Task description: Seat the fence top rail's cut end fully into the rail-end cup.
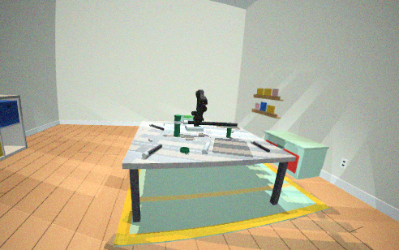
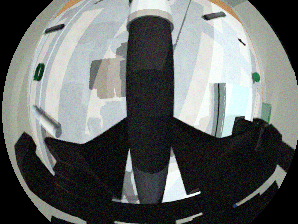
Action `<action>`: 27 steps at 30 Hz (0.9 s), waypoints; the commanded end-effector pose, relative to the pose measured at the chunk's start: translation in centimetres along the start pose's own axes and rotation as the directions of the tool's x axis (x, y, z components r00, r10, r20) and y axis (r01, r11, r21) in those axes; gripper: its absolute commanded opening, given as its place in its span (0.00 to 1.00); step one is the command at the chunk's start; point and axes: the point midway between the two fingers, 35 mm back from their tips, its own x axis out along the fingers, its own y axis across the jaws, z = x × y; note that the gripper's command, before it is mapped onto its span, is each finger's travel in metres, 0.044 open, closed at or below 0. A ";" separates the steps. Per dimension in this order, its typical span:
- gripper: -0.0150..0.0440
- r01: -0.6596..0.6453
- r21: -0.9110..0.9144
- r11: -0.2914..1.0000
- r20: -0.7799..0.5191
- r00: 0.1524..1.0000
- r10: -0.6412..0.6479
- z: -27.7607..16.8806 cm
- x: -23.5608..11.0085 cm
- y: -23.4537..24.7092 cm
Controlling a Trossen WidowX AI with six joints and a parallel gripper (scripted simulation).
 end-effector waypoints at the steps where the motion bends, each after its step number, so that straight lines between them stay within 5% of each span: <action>1: 0.25 0.000 0.000 1.000 0.000 1.000 0.000 0.0 0.0 0.0; 19: 1.00 -0.001 0.000 1.000 -0.003 1.000 0.001 -1.5 -2.3 0.1; 27: 1.00 0.000 0.000 1.000 -0.004 1.000 0.000 -3.0 -4.8 -0.1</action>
